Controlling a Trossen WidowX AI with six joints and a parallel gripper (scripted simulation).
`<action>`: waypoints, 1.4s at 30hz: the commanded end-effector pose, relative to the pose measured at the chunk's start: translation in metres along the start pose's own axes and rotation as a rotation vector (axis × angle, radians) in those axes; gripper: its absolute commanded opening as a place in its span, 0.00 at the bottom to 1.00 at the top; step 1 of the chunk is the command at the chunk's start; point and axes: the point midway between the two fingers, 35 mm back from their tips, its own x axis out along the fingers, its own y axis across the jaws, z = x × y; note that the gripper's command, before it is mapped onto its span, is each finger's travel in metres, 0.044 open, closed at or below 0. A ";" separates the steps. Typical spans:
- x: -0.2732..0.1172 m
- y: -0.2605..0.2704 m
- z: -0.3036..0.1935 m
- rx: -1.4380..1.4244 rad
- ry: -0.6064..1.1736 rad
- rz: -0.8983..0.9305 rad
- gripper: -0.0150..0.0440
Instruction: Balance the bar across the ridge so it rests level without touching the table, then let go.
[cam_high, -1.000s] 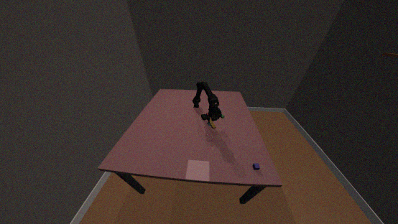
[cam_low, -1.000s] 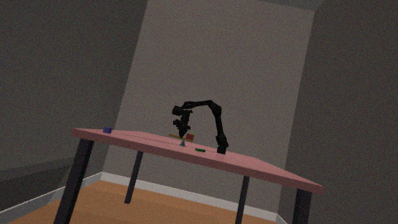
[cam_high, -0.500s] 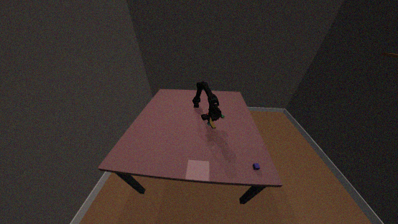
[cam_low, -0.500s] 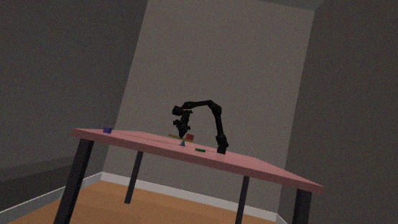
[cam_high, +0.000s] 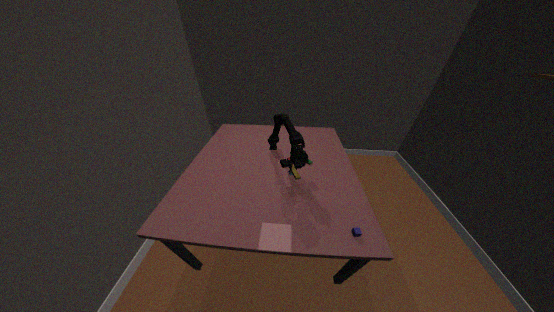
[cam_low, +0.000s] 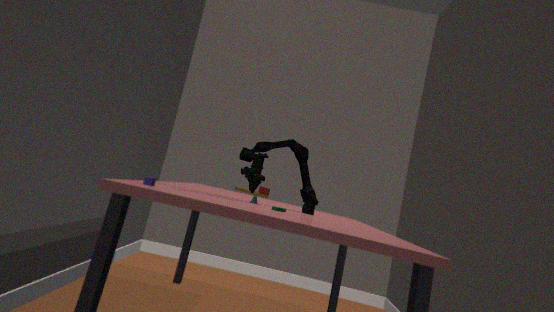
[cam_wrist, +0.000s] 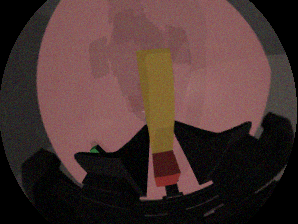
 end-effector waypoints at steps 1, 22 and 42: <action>0.001 0.000 0.000 0.002 0.000 0.003 0.25; 0.003 0.000 0.000 0.002 0.000 0.003 0.25; 0.004 0.000 0.000 0.002 0.000 0.003 0.25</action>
